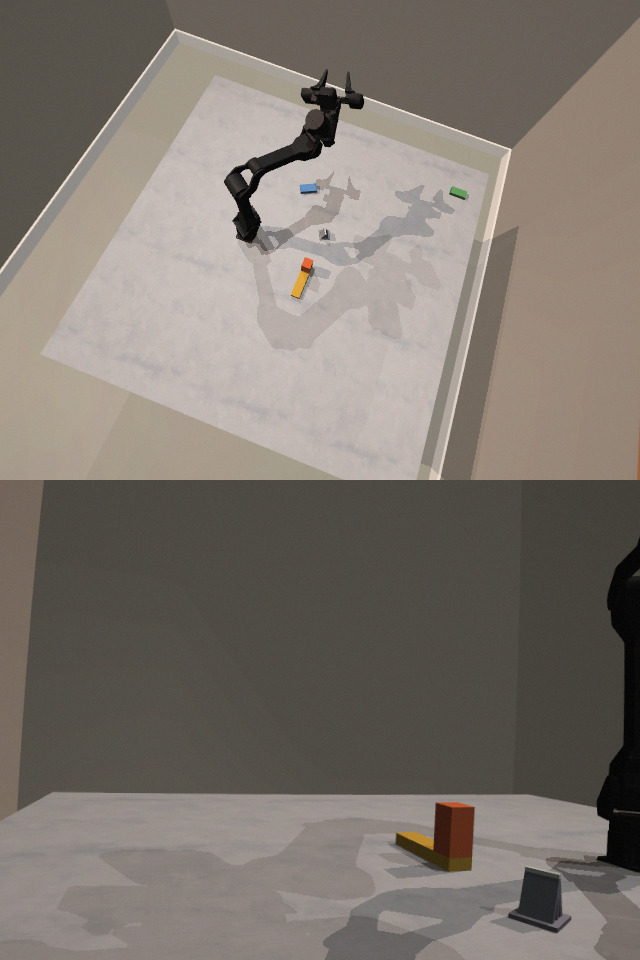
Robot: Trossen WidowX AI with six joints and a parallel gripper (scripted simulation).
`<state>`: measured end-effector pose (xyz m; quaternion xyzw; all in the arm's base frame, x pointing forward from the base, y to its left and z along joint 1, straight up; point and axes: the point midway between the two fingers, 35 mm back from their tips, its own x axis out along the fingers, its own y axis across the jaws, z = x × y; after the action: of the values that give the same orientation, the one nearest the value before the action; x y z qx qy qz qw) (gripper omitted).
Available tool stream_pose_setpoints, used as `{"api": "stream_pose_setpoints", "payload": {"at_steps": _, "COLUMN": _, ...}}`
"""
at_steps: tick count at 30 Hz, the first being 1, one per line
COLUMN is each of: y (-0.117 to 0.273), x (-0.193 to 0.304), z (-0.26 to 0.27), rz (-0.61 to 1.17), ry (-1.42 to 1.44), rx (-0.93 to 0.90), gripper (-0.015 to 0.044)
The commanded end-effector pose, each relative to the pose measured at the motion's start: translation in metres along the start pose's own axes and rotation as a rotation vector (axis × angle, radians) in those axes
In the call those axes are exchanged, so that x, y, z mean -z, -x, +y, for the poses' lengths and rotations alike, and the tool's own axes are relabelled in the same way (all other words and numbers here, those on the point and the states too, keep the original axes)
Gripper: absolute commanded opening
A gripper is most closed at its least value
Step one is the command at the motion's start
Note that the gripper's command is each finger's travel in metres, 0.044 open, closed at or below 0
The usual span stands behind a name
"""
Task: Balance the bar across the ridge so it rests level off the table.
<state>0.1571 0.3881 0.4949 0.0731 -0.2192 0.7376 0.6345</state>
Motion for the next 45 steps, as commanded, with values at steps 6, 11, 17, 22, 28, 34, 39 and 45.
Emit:
{"api": "stream_pose_setpoints", "payload": {"at_steps": 6, "y": 0.037, "x": 0.028, "z": -0.059, "rz": 0.129, "ry": -0.142, "rx": 0.211, "gripper": 0.0315}}
{"api": "stream_pose_setpoints", "payload": {"at_steps": 11, "y": 0.064, "x": 0.046, "z": -0.091, "rz": 0.201, "ry": -0.255, "rx": 0.348, "gripper": 0.0315}}
{"api": "stream_pose_setpoints", "payload": {"at_steps": 17, "y": 0.102, "x": 0.067, "z": -0.125, "rz": 0.274, "ry": -0.393, "rx": 0.524, "gripper": 0.0315}}
{"api": "stream_pose_setpoints", "payload": {"at_steps": 22, "y": 0.140, "x": 0.082, "z": -0.149, "rz": 0.323, "ry": -0.508, "rx": 0.680, "gripper": 0.0315}}
{"api": "stream_pose_setpoints", "payload": {"at_steps": 28, "y": 0.189, "x": 0.099, "z": -0.170, "rz": 0.367, "ry": -0.645, "rx": 0.873, "gripper": 0.0315}}
{"api": "stream_pose_setpoints", "payload": {"at_steps": 34, "y": 0.242, "x": 0.112, "z": -0.184, "rz": 0.395, "ry": -0.780, "rx": 1.072, "gripper": 0.0315}}
{"api": "stream_pose_setpoints", "payload": {"at_steps": 39, "y": 0.288, "x": 0.121, "z": -0.188, "rz": 0.405, "ry": -0.890, "rx": 1.243, "gripper": 0.0315}}
{"api": "stream_pose_setpoints", "payload": {"at_steps": 45, "y": 0.342, "x": 0.128, "z": -0.185, "rz": 0.403, "ry": -1.021, "rx": 1.450, "gripper": 0.0315}}
